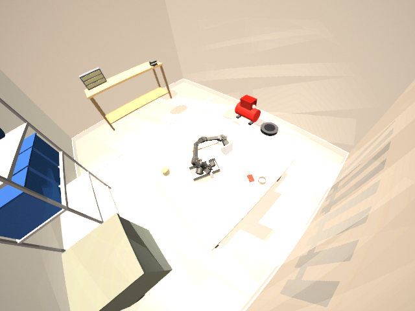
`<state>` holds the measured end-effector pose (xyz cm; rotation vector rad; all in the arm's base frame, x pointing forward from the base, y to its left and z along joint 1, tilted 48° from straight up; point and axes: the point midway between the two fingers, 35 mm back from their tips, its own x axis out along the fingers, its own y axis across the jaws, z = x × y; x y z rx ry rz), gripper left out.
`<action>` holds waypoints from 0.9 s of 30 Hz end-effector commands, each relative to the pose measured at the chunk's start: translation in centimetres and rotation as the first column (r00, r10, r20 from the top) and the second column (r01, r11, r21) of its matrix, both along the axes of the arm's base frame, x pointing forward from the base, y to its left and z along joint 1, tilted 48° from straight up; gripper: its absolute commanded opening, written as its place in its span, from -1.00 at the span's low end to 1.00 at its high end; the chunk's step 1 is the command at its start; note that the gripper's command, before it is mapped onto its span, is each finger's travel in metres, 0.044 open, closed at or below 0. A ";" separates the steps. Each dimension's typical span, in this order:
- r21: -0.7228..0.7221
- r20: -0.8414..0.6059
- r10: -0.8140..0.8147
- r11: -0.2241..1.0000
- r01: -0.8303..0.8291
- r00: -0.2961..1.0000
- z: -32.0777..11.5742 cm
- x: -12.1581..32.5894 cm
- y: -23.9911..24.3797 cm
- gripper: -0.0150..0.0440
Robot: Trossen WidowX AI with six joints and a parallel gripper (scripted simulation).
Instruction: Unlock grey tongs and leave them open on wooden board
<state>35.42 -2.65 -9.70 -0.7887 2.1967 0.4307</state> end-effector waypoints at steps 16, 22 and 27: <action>0.027 0.009 0.056 0.998 -0.056 0.998 4.8 1.0 5.5 -1.00; -0.001 0.028 0.084 0.996 -0.084 0.996 4.6 1.0 5.5 -1.00; -0.057 0.066 0.138 0.989 -0.134 0.988 4.5 1.0 5.4 -1.00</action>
